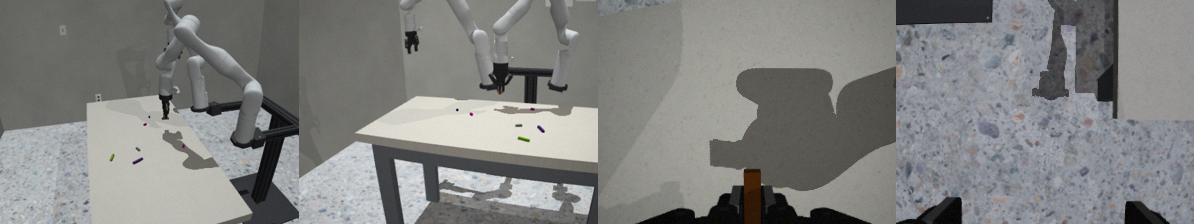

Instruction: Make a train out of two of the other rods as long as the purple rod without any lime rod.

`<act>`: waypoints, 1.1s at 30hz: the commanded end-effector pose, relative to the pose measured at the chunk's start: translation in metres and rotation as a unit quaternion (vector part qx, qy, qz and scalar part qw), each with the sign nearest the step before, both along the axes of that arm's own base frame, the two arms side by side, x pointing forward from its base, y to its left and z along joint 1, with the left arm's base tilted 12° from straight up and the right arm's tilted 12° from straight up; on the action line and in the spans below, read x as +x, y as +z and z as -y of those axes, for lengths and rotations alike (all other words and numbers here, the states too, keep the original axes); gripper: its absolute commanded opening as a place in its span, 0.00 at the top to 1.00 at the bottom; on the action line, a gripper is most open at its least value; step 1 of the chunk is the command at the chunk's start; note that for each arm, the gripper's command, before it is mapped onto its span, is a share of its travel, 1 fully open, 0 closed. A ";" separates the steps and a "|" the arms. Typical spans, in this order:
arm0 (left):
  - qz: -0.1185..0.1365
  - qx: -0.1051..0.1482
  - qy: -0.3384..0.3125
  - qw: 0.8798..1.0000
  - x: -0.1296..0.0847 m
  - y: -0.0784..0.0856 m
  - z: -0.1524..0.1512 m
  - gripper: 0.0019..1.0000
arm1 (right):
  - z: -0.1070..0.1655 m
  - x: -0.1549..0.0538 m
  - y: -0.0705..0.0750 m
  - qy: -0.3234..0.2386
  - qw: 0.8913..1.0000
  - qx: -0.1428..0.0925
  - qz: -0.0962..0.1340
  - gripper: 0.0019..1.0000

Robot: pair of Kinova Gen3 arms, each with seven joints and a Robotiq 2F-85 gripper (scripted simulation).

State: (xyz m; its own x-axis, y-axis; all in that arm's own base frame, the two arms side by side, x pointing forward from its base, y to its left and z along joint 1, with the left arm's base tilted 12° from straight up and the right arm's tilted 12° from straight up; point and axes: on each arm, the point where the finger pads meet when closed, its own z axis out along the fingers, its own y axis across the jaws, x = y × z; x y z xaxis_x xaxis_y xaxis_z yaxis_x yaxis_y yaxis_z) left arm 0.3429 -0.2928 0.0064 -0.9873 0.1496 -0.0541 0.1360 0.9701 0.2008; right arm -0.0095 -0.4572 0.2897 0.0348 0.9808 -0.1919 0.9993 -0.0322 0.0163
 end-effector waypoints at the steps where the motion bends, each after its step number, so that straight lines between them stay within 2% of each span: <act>1: 0.000 0.000 0.000 1.000 0.001 0.003 0.000 0.83 | 0.001 -0.004 0.001 0.001 1.000 -0.003 -0.003 0.00; 13: 0.001 0.000 0.003 1.000 0.002 0.003 0.001 0.83 | 0.001 -0.004 0.001 0.001 1.000 -0.003 -0.003 0.00; 22: 0.008 -0.006 0.031 0.999 0.014 0.003 0.010 0.83 | 0.001 -0.004 0.001 0.001 1.000 -0.003 -0.003 0.00; 28: 0.022 -0.015 0.085 0.996 0.034 0.004 0.027 0.83 | 0.001 -0.004 0.001 0.001 1.000 -0.003 -0.003 0.00; 33: 0.035 -0.023 0.146 0.988 0.056 0.004 0.046 0.83 | 0.001 -0.004 0.001 0.001 1.000 -0.003 -0.003 0.00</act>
